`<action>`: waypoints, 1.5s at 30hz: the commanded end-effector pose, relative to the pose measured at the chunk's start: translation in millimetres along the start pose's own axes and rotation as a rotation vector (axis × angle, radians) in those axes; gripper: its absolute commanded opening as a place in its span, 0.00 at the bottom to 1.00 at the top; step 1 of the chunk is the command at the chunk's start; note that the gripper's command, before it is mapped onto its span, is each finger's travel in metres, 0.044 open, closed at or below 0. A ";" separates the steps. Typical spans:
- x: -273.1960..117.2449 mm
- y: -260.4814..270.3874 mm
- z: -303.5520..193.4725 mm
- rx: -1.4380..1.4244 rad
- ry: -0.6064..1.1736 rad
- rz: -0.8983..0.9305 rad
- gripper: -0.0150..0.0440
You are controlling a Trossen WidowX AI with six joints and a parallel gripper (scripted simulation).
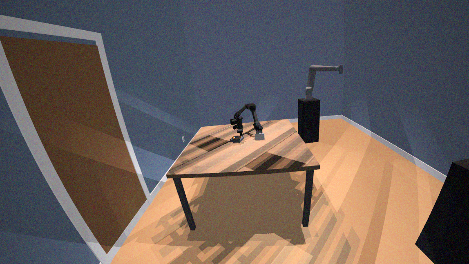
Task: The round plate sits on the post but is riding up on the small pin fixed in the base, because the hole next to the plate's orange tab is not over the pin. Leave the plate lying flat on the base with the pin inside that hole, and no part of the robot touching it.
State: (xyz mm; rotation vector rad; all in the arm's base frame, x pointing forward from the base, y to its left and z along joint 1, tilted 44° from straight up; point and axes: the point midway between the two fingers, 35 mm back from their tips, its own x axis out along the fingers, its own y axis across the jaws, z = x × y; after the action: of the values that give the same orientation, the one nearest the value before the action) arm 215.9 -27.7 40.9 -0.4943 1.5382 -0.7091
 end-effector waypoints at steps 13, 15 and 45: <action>1.2 20.3 -0.2 0.002 0.007 0.002 0.25; 0.8 22.7 0.3 0.002 0.007 0.002 0.25; -1.6 54.8 22.3 0.003 0.005 0.004 0.25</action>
State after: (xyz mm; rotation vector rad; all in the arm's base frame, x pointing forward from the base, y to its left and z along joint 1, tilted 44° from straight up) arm 237.9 6.8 5.7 -0.4966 1.5505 -0.7068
